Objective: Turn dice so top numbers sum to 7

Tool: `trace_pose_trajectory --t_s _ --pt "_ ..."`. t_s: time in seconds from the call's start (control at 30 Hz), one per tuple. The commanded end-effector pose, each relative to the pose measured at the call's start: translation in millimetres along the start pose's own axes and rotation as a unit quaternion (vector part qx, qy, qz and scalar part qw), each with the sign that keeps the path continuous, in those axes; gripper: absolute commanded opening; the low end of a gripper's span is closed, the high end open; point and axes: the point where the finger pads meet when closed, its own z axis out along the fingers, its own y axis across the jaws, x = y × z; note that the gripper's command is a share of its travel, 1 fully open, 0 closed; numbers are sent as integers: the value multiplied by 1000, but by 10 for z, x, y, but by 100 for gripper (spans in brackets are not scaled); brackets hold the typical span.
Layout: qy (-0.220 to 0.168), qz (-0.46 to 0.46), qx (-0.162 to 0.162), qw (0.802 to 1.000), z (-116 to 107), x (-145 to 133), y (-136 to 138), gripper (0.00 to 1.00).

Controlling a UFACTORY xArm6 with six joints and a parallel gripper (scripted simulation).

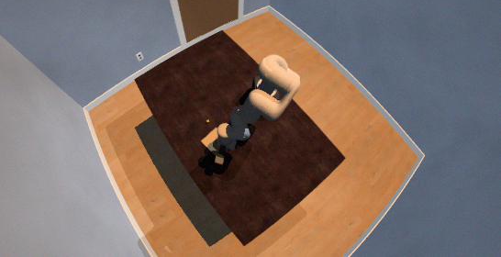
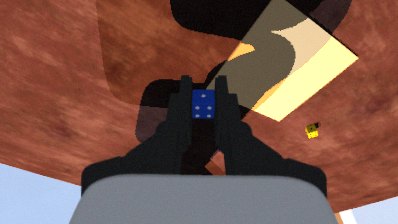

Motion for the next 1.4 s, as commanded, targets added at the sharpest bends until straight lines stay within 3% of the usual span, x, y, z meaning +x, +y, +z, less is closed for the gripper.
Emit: trace_pose_trajectory --t_s 0.0,0.23,0.3,0.63,0.93,1.1,1.3,1.37 --pt "7 -86 2 996 2 74 -44 11" --pt "7 -160 1 987 11 129 -88 11" --pt "7 -227 1 974 18 179 -131 11" --pt "7 -373 -1 928 34 290 -230 11" --pt "12 -378 3 926 34 286 -228 11" --pt "40 -377 18 925 31 266 -216 11" --pt "120 -375 50 918 38 244 -205 11" --pt "120 -375 50 918 38 244 -205 11"
